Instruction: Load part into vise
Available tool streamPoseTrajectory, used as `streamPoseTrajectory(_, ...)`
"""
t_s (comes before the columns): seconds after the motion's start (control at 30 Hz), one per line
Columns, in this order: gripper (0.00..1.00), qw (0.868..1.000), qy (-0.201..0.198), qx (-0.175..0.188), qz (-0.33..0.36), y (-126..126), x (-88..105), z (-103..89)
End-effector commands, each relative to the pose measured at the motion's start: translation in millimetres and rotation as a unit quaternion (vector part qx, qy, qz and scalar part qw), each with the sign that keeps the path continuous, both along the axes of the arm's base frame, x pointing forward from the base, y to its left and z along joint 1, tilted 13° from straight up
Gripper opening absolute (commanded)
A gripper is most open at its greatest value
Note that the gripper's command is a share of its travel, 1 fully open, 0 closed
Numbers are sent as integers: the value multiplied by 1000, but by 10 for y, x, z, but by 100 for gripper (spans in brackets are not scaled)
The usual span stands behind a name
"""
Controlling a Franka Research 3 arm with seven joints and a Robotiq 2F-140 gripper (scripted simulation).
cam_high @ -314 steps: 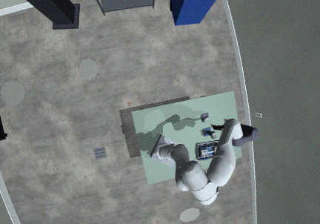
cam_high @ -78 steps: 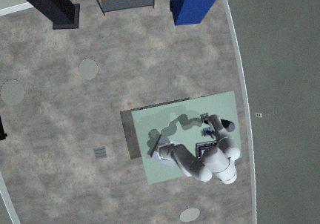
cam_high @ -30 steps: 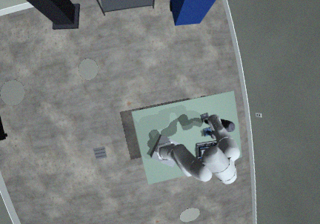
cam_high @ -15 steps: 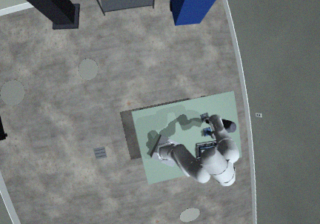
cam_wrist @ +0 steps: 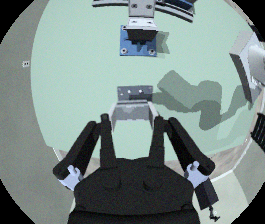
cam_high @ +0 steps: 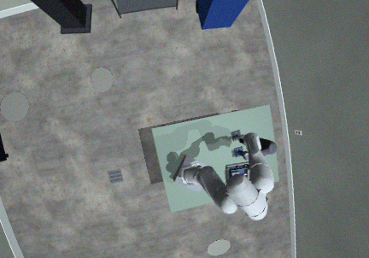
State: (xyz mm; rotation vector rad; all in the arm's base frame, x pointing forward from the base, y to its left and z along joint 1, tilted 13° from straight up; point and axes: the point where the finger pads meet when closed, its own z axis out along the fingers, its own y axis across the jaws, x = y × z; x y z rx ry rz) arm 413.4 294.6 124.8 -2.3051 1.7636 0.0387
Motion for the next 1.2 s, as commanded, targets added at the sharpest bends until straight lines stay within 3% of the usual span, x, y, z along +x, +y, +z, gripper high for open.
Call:
streamPoseTrajectory(0.0, 0, 1000, 9, -4, 2, -49, -60, 62)
streamPoseTrajectory(1.0, 0, 1000, 9, -4, 2, -267, -182, 1149)
streamPoseTrajectory(1.17, 0, 1000, 9, -4, 2, -285, -192, 1242)
